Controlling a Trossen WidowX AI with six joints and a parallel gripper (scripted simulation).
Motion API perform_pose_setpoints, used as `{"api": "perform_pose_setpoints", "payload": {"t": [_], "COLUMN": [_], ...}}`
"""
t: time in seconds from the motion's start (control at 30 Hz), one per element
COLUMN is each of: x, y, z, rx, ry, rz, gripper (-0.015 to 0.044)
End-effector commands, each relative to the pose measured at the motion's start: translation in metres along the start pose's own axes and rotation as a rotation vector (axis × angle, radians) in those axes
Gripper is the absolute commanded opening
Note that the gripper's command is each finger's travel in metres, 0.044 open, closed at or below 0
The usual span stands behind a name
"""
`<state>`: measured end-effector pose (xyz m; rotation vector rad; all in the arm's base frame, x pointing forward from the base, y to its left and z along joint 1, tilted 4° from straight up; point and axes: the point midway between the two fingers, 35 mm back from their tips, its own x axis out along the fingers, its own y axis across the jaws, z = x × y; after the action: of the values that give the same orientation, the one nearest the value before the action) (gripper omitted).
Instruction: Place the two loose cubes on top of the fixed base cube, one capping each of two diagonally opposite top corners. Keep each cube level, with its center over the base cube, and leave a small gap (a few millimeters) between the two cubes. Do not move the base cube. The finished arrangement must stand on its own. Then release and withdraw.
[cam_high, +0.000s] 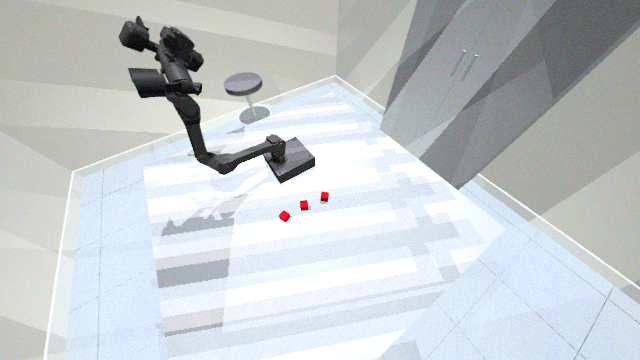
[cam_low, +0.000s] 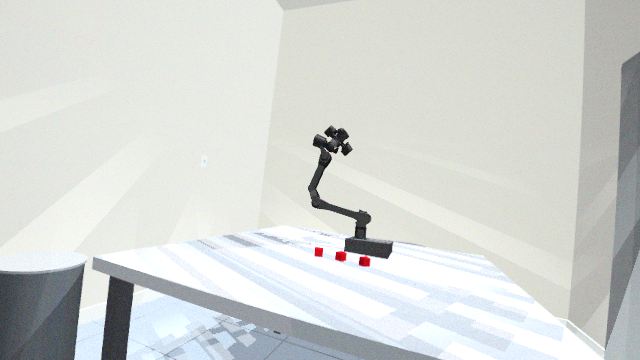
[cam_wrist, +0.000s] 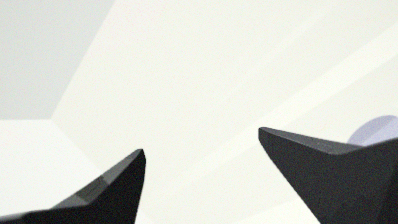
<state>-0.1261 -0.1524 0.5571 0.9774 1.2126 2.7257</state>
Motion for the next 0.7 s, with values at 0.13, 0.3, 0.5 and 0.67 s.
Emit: {"api": "perform_pose_setpoints", "payload": {"t": [0.13, 0.3, 0.5, 0.67], "x": [0.020, 0.035, 0.023, -0.013], "y": [-0.029, -0.078, -0.141, -0.188], "z": [0.043, 0.104, 0.183, 0.244], "rx": [-0.123, -0.250, -0.412, -0.529], "ry": [-0.132, -0.299, -0.491, -0.618], "rz": [-0.075, -0.243, -0.511, -0.771], "gripper": [0.0269, 0.0265, 0.0265, 0.0265]}}
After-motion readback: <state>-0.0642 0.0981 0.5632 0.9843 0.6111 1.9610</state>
